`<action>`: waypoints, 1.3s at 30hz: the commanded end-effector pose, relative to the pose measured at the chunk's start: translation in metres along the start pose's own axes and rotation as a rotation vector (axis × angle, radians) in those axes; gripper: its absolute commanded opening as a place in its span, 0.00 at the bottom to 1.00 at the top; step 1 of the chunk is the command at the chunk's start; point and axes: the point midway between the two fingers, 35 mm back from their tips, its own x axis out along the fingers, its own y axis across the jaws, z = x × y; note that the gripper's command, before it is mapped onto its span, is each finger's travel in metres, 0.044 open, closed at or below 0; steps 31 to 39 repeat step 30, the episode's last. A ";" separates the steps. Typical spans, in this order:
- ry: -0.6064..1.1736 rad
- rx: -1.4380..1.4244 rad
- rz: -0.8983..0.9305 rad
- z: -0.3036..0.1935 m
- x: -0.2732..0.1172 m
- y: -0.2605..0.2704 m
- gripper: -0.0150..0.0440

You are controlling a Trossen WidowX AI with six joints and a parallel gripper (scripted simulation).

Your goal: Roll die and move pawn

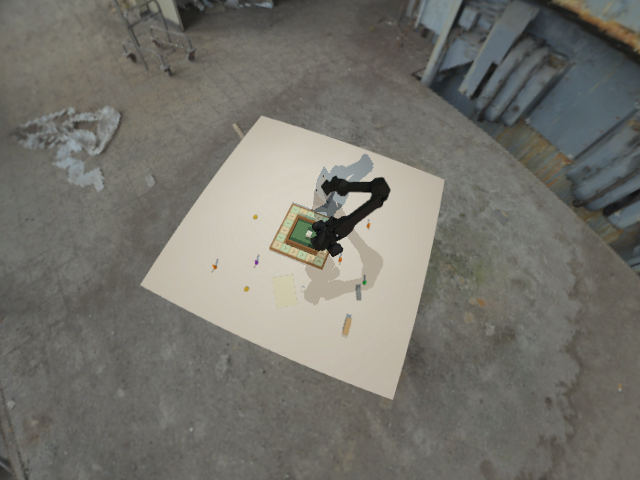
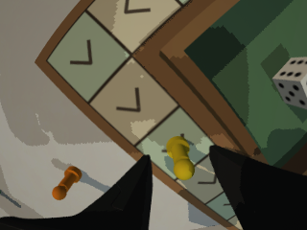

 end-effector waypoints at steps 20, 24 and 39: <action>-0.023 -0.350 -0.042 -0.006 -0.108 -0.110 1.00; -0.011 -0.448 -0.034 -0.018 -0.118 -0.133 1.00; 0.005 -0.584 -0.005 -0.037 -0.129 -0.161 1.00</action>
